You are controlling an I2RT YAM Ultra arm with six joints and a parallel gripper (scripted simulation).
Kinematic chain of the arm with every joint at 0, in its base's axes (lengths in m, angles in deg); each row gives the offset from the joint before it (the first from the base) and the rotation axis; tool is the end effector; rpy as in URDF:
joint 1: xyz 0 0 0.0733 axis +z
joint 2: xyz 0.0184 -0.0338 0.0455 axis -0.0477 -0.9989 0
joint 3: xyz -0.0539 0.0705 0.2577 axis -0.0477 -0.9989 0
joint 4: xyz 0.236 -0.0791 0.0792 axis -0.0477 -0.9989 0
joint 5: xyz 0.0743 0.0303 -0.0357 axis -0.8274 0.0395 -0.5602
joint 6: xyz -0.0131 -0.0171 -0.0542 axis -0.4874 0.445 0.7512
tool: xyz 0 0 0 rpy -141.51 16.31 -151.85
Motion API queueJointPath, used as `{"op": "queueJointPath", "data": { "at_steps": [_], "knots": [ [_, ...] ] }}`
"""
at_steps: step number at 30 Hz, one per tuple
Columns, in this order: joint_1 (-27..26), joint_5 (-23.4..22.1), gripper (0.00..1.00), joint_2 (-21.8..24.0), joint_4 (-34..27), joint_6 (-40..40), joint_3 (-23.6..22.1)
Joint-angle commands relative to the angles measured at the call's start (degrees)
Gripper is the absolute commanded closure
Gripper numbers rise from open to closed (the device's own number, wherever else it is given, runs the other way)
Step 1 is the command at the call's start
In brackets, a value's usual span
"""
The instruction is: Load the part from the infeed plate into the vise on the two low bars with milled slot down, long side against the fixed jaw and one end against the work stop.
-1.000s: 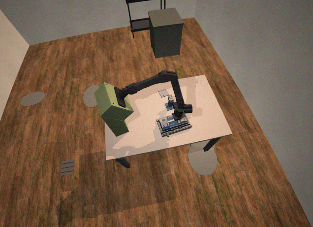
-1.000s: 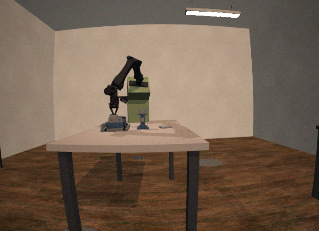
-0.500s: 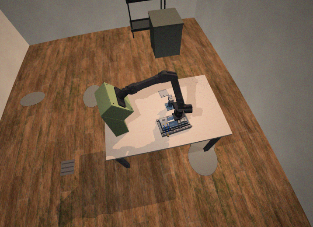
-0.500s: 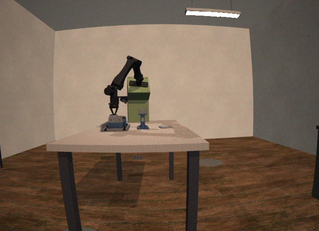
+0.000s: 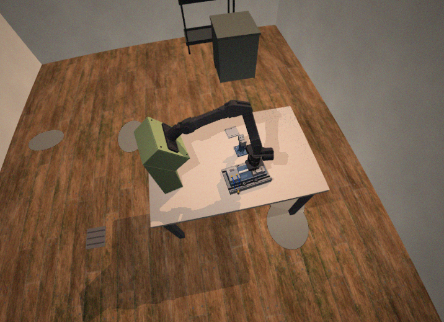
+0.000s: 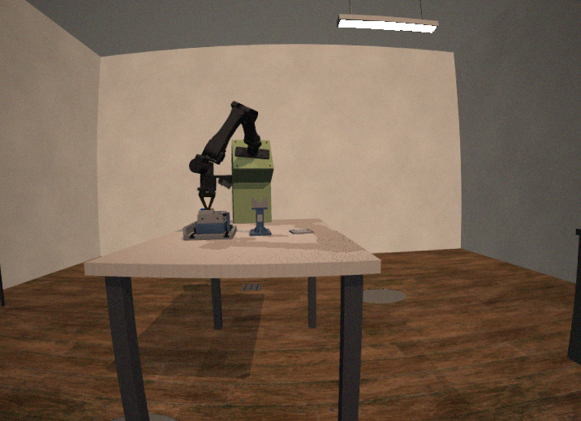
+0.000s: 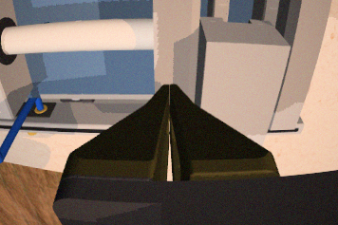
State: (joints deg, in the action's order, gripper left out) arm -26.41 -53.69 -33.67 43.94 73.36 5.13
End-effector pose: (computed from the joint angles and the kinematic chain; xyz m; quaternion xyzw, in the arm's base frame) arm 0.3988 -0.1981 0.2503 -0.6297 0.6231 -0.2894 0.3626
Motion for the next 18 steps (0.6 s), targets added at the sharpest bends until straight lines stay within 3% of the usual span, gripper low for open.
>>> {"op": "queueJointPath", "data": {
  "at_steps": [1, 18],
  "knots": [
    [-0.19, -0.13, 1.00, -0.28, -0.92, -0.42, 1.60],
    [-0.02, -0.03, 1.00, -0.37, -1.66, -0.52, 2.71]
  ]
}}
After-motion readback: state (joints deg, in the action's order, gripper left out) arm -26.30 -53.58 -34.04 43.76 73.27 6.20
